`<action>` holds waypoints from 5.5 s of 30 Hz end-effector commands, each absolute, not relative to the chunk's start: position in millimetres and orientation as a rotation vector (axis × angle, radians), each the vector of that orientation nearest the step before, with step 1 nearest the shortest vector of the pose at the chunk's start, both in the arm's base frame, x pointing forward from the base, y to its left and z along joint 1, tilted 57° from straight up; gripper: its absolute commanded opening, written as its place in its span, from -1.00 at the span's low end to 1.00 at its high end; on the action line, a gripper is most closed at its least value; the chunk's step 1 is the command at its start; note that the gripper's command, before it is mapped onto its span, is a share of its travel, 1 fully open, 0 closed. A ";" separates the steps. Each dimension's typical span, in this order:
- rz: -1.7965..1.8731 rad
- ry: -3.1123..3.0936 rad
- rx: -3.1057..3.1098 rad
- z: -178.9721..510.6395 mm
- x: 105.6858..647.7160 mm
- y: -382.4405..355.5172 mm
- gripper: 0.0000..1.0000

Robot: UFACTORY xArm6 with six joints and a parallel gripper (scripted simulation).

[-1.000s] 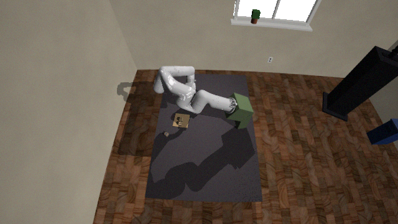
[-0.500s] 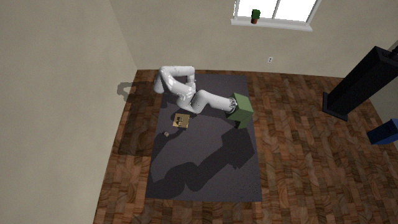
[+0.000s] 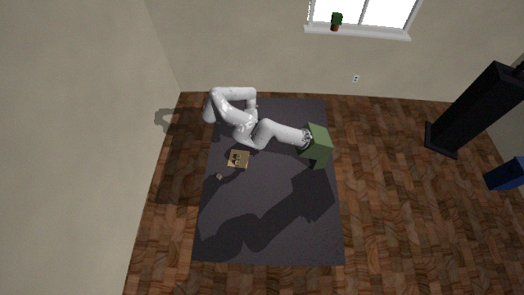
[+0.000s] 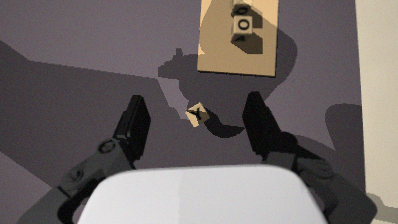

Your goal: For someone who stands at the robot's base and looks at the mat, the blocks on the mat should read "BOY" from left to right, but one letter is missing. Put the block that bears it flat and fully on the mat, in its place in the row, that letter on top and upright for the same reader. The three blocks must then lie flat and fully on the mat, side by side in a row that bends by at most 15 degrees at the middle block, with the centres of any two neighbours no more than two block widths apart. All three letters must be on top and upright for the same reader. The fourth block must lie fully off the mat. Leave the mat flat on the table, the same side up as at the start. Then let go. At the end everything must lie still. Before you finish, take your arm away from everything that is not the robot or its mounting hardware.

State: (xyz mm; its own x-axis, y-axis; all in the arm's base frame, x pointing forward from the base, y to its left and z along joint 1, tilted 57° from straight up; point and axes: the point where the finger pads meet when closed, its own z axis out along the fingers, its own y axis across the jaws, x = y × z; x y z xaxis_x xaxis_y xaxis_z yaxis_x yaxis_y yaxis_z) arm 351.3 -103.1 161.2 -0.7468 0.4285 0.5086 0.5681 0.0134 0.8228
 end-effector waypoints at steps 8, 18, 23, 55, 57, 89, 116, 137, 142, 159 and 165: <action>-1.844 -2.153 -1.066 161.5 351.3 -103.8 1.00; -1.837 -2.288 -1.110 164.8 361.2 -99.4 1.00; -1.809 -2.470 -1.173 168.8 370.2 -95.6 1.00; -1.402 -3.196 -1.518 168.2 344.4 -107.1 1.00; -1.402 -3.196 -1.518 168.2 344.4 -107.1 1.00; -1.586 -2.206 -2.239 158.2 362.9 -101.5 1.00; -1.505 -1.026 -2.567 141.7 381.4 -93.0 1.00; -1.486 -0.919 -2.576 139.9 382.9 -92.1 0.37; -1.486 -0.919 -2.576 139.9 382.9 -92.1 0.37; -1.486 -0.919 -2.576 139.9 383.0 -92.0 0.37; -1.486 -0.919 -2.576 139.2 383.9 -91.7 0.37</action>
State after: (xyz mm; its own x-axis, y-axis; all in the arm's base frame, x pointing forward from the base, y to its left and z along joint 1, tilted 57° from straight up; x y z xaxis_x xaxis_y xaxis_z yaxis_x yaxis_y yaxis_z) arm 383.3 -91.5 139.3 0.3699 0.4747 0.7986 0.5034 -0.8249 0.2571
